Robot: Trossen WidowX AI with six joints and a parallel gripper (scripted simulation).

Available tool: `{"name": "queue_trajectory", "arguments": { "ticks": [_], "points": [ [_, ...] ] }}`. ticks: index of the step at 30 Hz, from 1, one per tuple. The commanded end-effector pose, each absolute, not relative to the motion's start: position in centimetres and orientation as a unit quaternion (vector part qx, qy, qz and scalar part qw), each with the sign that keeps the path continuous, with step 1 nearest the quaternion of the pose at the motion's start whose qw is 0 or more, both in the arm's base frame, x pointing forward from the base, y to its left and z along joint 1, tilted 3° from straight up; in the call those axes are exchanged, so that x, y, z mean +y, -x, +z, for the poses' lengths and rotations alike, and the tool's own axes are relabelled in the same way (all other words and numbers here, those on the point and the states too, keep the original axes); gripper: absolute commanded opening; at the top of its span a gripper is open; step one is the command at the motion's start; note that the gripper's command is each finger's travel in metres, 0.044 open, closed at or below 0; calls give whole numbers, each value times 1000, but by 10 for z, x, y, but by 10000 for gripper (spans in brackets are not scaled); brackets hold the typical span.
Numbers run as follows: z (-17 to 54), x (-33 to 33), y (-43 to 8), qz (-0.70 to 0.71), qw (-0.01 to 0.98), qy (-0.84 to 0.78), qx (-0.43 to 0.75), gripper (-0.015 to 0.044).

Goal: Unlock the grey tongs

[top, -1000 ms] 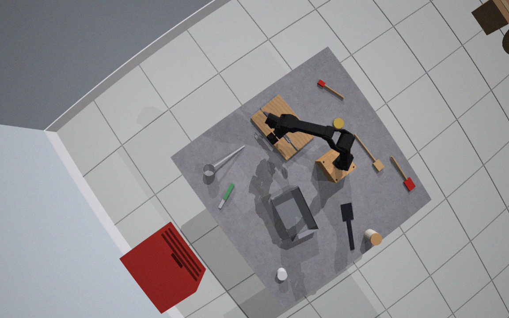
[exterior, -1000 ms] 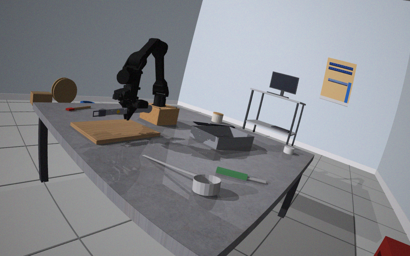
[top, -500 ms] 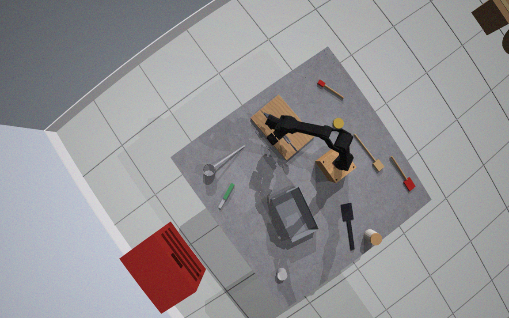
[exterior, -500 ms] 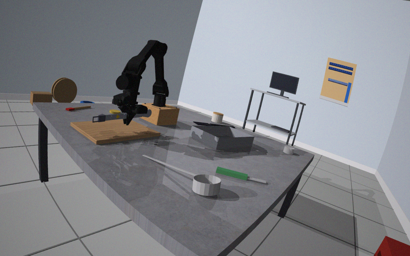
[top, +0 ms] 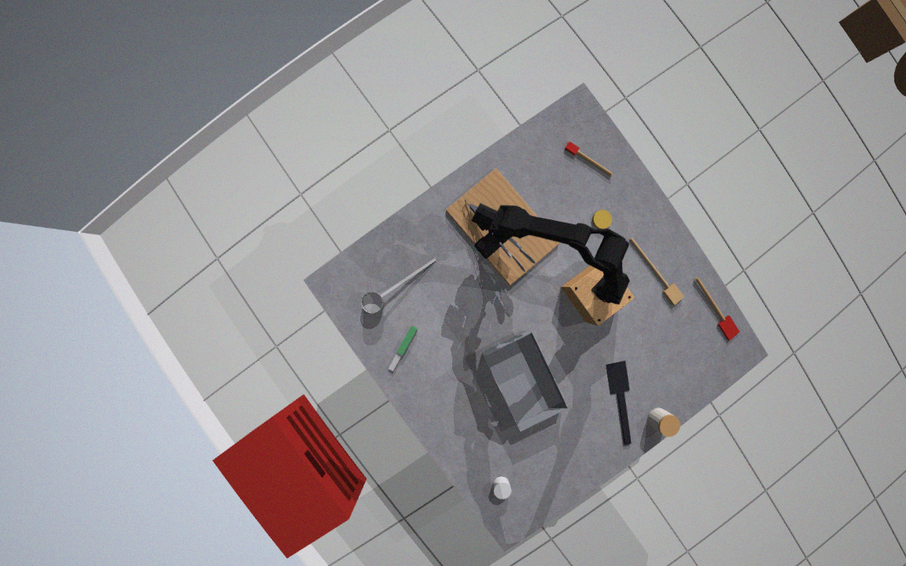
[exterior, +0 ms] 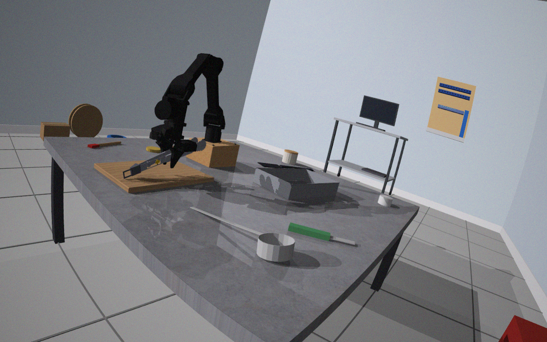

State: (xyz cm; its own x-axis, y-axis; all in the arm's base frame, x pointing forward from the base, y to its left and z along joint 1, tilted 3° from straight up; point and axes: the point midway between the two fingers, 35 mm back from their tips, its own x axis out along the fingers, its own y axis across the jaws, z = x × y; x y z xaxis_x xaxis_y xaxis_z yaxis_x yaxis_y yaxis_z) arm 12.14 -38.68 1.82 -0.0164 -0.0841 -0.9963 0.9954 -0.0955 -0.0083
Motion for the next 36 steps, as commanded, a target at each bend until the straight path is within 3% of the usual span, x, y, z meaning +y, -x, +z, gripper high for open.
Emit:
{"name": "queue_trajectory", "arguments": {
  "ticks": [1, 8, 13, 23, 36],
  "points": [
    [19, -387, -121, -547, 494, -498, 457, 270],
    [19, -387, -121, -547, 494, -498, 457, 440],
    [30, -389, -102, -547, 494, -498, 457, 440],
    [103, -368, 25, -550, 494, -493, 458, 440],
    [154, -360, 27, -559, 489, -494, 453, 440]
  ]
}}
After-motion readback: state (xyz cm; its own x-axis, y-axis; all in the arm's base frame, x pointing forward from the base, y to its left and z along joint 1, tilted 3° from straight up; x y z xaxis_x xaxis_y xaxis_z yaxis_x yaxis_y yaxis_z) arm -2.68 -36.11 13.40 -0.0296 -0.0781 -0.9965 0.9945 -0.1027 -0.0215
